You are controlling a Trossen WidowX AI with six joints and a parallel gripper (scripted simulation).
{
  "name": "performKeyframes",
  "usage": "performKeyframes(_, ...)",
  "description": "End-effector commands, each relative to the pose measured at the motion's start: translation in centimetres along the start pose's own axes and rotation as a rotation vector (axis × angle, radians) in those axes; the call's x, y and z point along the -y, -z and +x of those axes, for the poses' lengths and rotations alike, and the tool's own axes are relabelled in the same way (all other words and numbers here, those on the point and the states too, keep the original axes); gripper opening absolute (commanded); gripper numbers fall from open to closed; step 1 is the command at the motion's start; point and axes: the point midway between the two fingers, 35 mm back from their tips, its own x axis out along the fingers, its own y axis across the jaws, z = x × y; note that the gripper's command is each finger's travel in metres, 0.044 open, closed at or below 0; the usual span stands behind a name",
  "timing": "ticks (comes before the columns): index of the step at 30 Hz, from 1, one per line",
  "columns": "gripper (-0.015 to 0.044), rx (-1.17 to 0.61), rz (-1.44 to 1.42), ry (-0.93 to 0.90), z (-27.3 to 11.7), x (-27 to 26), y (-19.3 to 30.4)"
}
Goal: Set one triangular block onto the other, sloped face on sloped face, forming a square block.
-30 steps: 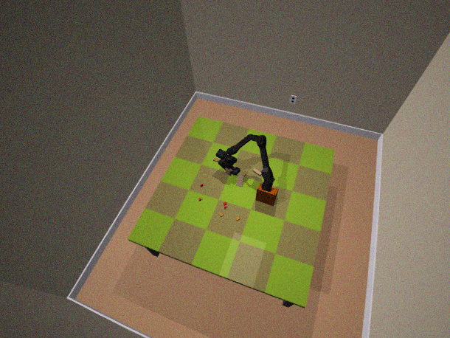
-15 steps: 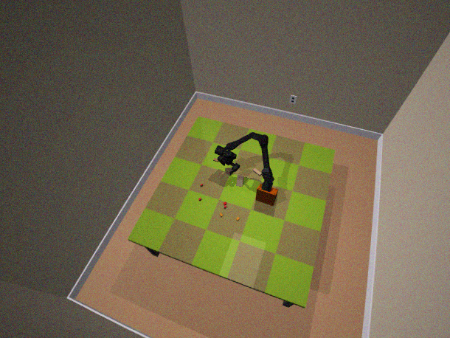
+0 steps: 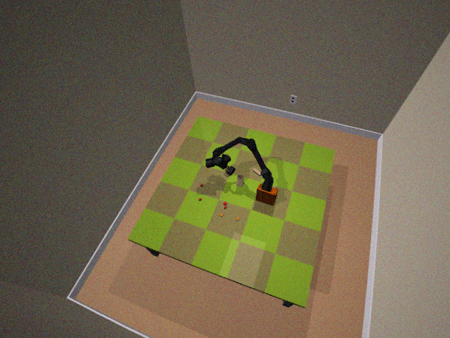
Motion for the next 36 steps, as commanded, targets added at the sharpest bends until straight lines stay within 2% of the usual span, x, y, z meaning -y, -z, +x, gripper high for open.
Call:
performKeyframes(1,0.0440,0.080,0.000,-0.039,-1.0,-0.2,0.8)
performKeyframes(36,0.0440,0.068,-0.003,-0.040,3.8,-0.7,0.8)
